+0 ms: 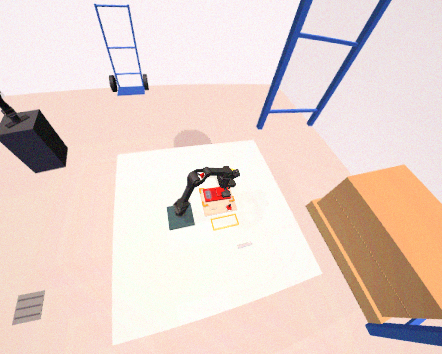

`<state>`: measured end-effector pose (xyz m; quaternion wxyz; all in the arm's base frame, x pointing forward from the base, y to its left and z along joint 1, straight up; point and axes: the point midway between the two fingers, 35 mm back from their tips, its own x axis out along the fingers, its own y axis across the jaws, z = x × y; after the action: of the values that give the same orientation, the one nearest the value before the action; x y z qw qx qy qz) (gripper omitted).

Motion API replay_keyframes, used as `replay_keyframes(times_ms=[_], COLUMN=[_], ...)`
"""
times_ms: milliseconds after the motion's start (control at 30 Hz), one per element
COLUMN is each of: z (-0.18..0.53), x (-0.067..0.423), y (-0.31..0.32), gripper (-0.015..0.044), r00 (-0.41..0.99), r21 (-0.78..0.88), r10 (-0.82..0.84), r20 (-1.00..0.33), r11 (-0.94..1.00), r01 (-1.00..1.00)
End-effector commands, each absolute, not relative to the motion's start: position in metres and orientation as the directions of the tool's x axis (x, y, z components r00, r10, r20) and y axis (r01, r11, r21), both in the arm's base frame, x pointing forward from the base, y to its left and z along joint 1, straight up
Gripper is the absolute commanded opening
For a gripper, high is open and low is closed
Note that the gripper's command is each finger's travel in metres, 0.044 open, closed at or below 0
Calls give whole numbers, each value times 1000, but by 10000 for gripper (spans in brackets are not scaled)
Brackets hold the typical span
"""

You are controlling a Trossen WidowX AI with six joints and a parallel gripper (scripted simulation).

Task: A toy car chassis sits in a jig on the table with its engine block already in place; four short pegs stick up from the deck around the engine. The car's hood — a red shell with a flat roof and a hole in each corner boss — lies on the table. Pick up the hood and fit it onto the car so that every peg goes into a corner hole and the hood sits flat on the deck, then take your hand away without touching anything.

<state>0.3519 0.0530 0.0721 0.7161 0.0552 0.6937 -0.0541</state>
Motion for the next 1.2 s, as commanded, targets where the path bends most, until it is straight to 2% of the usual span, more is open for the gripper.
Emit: replay_keyframes(times_ms=[0, 33, 600, 767, 1000, 1167], z=[72, 72, 72, 83, 141, 143], x=[352, 352, 352, 353, 350, 350], y=[53, 53, 53, 53, 52, 52], gripper=[0, 0, 440, 440, 440, 440], r00=[32, 32, 32, 32, 35, 35], r21=[4, 4, 4, 5, 12, 12], r10=[-1, -1, -1, 0, 7, 7], r20=[-999, -999, -999, -999, -999, -999], r11=[988, 988, 988, 988, 988, 988], r01=[154, 154, 154, 154, 154, 154])
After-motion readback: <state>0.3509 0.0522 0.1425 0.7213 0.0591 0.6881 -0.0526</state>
